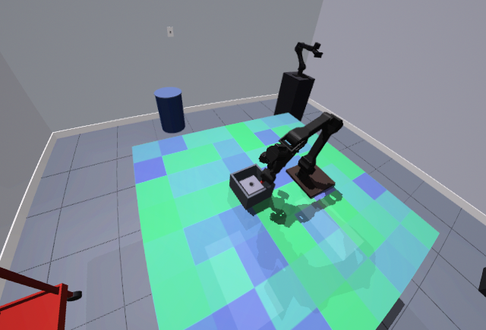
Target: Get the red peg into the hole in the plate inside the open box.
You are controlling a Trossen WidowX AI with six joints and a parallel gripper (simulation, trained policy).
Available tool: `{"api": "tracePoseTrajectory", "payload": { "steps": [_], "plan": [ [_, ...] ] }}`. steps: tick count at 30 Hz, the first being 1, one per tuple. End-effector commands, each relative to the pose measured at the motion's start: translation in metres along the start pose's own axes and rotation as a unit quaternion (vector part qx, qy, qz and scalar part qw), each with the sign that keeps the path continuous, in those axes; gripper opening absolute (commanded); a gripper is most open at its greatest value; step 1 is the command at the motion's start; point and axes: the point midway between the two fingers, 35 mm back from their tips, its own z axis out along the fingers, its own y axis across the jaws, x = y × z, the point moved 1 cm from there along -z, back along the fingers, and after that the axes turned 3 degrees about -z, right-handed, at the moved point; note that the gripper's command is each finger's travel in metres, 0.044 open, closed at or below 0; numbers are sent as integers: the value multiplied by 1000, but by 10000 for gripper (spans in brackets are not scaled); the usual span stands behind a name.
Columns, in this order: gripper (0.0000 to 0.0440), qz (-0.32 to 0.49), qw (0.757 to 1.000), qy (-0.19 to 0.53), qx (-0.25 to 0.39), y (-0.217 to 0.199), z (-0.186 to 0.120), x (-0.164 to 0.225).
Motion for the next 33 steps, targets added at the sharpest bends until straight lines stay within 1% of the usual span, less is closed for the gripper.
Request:
{"api": "tracePoseTrajectory", "payload": {
  "steps": [1,12,24,26,31,32,33],
  "plan": [
    [0,7,1000,-5,2,-1,8,-13],
    [8,24,1000,7,12,-5,30,-31],
    [8,22,999,34,36,-10,59,-33],
    [28,18,998,37,41,-11,64,-33],
    [143,4,998,44,51,-12,71,-36],
    [157,-1,997,46,55,-13,72,-36],
    [160,-2,997,49,59,-14,73,-36]
  ]
}}
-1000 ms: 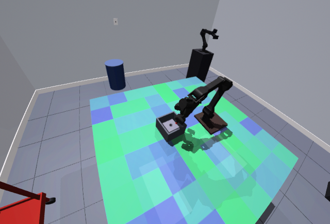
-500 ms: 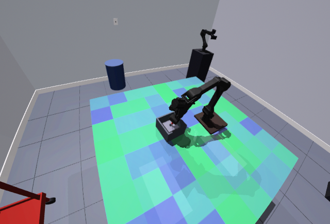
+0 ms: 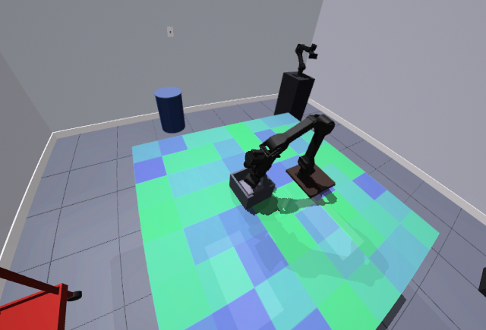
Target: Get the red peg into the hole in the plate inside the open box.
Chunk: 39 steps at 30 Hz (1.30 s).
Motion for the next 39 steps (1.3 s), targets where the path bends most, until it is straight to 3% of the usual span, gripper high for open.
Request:
{"api": "tracePoseTrajectory", "payload": {
  "steps": [1,20,39],
  "plan": [
    [161,-14,1000,9,12,0,4,-1],
    [141,-56,998,20,20,24,-1,-35],
    [132,-71,995,45,45,19,9,-65]
  ]
}}
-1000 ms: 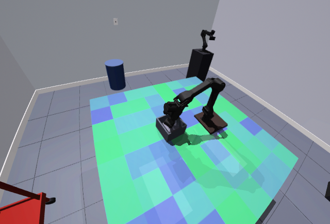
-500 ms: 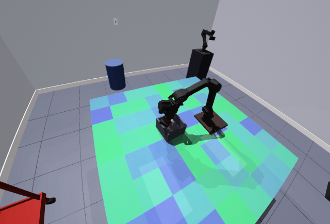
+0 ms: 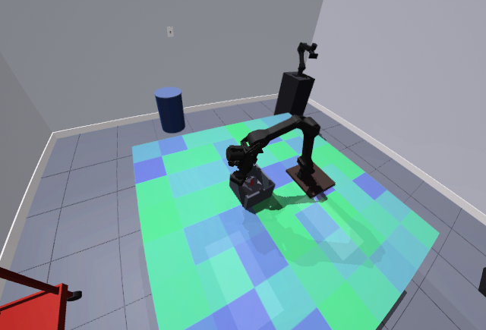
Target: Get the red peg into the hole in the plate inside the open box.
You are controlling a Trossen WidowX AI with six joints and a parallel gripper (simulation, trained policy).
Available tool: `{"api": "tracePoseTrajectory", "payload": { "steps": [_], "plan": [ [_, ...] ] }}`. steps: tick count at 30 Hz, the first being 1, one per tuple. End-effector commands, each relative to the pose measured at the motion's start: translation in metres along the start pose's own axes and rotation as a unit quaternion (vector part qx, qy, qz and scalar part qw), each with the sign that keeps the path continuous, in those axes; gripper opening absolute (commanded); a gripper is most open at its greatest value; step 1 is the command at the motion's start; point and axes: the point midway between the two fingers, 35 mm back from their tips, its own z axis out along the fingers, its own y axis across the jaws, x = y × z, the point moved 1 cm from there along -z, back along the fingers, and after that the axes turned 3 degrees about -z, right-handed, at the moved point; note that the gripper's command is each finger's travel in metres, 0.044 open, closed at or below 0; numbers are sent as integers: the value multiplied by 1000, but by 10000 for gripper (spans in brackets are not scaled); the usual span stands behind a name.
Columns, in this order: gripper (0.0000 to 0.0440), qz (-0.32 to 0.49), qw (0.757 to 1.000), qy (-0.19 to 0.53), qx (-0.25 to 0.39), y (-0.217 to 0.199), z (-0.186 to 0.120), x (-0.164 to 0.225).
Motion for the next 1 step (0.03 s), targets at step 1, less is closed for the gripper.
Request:
{"api": "tracePoseTrajectory", "payload": {
  "steps": [1],
  "plan": [
    [132,-4,1000,8,3,-3,2,-6]
  ]
}}
